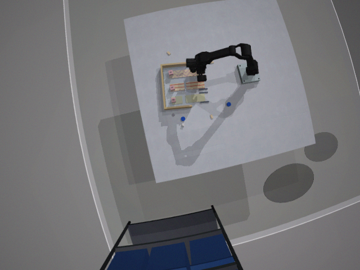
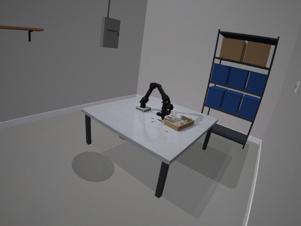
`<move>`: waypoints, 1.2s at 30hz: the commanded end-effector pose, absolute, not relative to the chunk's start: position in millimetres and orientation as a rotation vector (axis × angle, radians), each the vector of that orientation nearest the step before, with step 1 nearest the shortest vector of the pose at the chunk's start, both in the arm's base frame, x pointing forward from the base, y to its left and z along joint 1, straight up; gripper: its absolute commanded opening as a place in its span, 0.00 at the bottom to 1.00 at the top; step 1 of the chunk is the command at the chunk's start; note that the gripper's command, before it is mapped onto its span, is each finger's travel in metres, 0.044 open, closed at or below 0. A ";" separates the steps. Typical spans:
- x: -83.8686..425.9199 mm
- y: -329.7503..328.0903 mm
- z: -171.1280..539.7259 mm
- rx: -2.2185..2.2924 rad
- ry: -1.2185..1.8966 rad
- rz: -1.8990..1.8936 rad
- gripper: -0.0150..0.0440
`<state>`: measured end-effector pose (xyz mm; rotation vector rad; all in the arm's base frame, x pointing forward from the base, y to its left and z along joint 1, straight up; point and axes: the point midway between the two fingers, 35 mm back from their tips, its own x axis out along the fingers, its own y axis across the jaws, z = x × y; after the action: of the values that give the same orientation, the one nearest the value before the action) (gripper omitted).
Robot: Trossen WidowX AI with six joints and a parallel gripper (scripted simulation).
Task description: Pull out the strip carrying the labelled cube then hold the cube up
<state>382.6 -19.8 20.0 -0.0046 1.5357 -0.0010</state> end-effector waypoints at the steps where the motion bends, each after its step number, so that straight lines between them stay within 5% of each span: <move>1: 383.0 -19.3 18.6 -0.002 1.535 0.001 0.25; 36: 383.7 -19.3 15.2 -0.002 1.535 0.001 0.25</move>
<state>382.9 -19.8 18.8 -0.0047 1.5338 -0.0011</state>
